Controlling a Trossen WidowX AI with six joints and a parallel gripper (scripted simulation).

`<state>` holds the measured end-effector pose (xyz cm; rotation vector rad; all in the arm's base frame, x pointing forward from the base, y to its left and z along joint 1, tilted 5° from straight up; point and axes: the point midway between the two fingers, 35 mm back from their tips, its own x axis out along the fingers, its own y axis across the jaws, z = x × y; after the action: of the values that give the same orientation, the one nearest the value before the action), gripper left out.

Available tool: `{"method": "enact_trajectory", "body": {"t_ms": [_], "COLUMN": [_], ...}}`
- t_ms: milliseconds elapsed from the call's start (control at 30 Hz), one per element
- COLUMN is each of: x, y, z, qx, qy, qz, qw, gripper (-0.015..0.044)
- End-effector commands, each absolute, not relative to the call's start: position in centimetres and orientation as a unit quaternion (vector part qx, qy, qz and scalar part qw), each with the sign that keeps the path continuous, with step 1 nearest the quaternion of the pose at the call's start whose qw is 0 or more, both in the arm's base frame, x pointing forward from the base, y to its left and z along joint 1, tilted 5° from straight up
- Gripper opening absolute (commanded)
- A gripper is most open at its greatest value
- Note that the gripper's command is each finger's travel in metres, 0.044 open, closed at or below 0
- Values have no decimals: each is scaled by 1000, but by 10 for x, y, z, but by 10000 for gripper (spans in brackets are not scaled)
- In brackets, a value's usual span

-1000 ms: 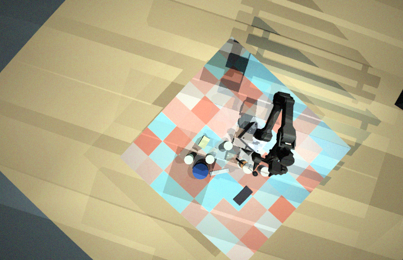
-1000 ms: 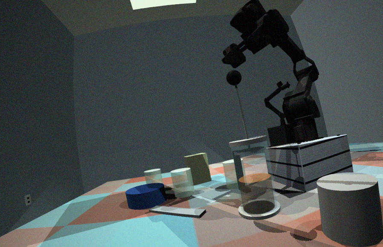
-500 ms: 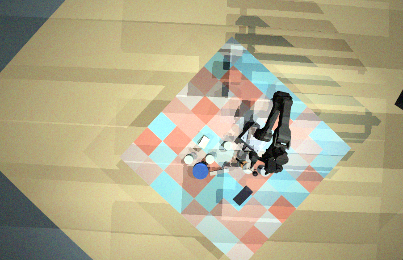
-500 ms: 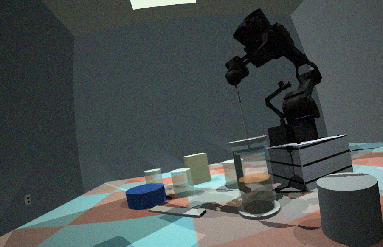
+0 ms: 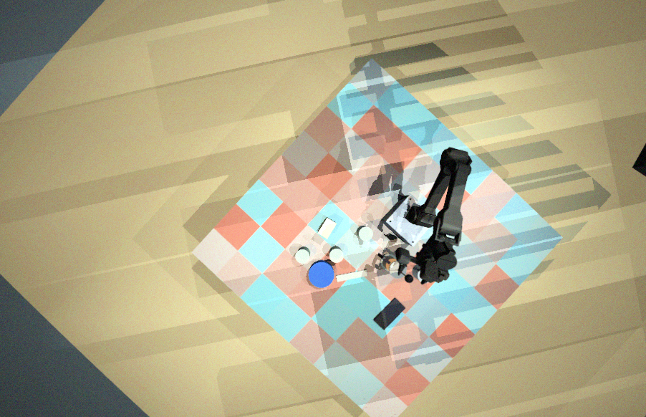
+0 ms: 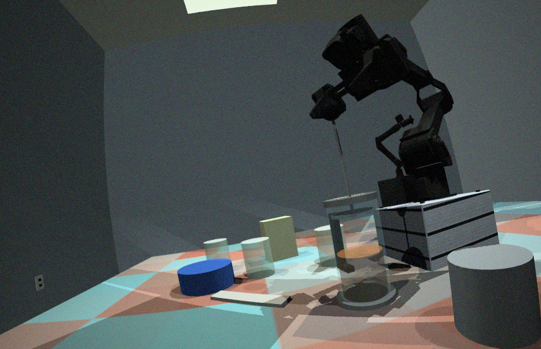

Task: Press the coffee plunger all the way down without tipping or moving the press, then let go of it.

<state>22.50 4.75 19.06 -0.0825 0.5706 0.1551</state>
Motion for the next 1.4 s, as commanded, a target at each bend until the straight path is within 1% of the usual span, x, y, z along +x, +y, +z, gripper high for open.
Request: {"method": "enact_trajectory", "body": {"t_ms": [0, 100, 500, 900, 1367], "x": [230, 232, 232, 232, 234], "y": [48, 49, 49, 49, 48], "z": [184, 183, 183, 181, 159], "qx": [-44, -44, -44, -44, -44], "qy": [284, 284, 284, 284, 283], "qz": [78, 78, 78, 78, 78], "qw": [955, 955, 955, 955, 955], "gripper": [440, 440, 126, 126, 126]}}
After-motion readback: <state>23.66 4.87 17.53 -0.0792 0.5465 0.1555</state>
